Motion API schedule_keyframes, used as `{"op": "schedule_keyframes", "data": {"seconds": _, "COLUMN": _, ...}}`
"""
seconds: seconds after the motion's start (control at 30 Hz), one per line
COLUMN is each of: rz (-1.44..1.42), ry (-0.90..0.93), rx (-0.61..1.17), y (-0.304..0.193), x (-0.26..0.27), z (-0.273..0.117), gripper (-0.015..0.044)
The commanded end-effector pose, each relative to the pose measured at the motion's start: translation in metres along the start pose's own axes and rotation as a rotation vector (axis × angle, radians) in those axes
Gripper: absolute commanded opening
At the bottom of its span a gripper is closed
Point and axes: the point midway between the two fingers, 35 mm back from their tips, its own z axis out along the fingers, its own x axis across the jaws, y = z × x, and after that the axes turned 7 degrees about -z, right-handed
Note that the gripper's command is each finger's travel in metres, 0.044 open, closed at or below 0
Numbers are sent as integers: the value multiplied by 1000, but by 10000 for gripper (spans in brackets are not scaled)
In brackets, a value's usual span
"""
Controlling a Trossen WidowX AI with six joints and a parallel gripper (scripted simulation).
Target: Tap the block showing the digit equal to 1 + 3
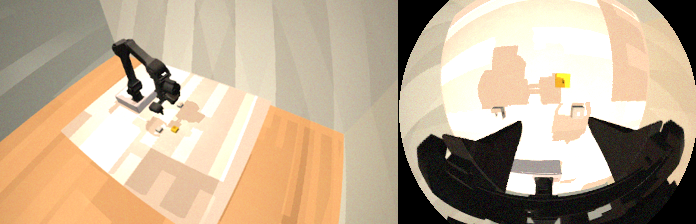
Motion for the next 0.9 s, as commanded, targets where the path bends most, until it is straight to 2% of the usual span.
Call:
{"op": "schedule_keyframes", "data": {"seconds": 0.0, "rz": 6, "ry": 6, "rx": 2, "y": 5, "x": 43, "z": 0, "gripper": 400}}
{"op": "schedule_keyframes", "data": {"seconds": 0.33, "rz": 50, "ry": 26, "rx": 29, "y": -7, "x": 140, "z": -2, "gripper": 400}}
{"op": "schedule_keyframes", "data": {"seconds": 0.87, "rz": 51, "ry": 26, "rx": 30, "y": -8, "x": 144, "z": -2, "gripper": 400}}
